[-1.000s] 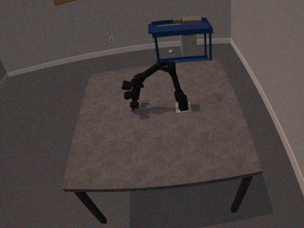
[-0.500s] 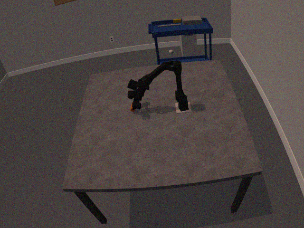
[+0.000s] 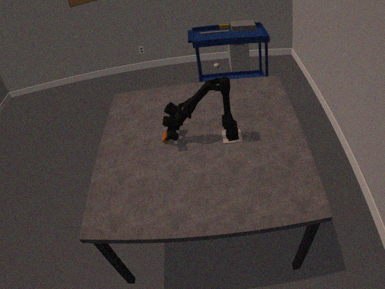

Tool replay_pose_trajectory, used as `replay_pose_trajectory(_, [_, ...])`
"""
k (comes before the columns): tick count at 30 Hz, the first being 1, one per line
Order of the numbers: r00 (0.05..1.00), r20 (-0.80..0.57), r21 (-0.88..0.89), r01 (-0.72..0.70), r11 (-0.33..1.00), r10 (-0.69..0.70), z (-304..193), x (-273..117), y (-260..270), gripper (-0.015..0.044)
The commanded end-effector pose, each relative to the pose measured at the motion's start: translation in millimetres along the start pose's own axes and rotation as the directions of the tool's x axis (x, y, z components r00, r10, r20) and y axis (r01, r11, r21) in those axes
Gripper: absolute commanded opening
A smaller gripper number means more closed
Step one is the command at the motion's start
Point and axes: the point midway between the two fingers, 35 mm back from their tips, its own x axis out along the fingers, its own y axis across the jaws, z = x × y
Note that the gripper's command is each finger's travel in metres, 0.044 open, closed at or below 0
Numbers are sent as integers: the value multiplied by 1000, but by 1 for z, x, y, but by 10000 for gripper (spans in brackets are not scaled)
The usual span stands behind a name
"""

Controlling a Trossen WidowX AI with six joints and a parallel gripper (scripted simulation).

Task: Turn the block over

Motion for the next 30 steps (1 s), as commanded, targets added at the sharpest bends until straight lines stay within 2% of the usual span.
replay_pose_trajectory(1, [998,57,-4,-5,1000,6,-6,10,0,0])
replay_pose_trajectory(14, [968,249,-5,-5,1000,6,-15,22,0,0])
replay_pose_trajectory(30, [899,437,-9,-4,1000,7,-27,9,1,0])
